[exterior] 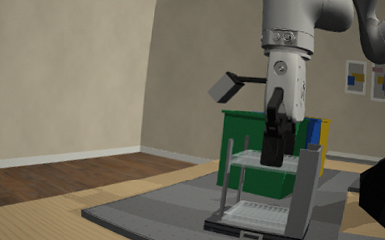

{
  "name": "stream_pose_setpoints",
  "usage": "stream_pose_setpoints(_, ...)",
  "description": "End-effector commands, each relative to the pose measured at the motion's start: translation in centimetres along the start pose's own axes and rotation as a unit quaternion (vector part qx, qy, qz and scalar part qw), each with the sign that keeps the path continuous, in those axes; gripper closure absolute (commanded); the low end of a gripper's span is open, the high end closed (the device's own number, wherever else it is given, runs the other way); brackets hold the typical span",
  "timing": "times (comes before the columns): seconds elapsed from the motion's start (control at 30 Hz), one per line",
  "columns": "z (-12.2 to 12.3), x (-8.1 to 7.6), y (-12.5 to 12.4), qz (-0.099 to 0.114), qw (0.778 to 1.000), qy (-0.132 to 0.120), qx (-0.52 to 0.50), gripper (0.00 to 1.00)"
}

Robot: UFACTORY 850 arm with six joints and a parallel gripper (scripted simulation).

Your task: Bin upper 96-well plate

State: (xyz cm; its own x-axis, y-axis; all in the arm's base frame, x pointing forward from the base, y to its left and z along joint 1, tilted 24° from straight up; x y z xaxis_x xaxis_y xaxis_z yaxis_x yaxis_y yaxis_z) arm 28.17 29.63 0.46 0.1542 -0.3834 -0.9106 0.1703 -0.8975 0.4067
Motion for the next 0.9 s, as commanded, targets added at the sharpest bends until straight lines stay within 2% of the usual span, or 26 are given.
stream_pose_setpoints(0.0,-0.1,-0.7,0.0,0.000,1.000,0.000,0.000,1.00)
stream_pose_setpoints(0.87,-0.1,-4.6,0.0,0.000,1.000,0.000,0.000,1.00)
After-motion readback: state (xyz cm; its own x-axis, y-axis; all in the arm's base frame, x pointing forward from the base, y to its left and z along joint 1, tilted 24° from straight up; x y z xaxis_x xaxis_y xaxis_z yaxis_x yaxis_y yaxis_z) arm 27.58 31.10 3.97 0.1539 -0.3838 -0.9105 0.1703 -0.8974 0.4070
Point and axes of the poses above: the point where the finger pads meet when closed, its own x axis out along the fingers, its own y axis across the jaws, z = x × y, the point moved 5 cm from there along -x, back along the fingers, and after that the axes turned 10 degrees about -x, right-handed, at the moved point
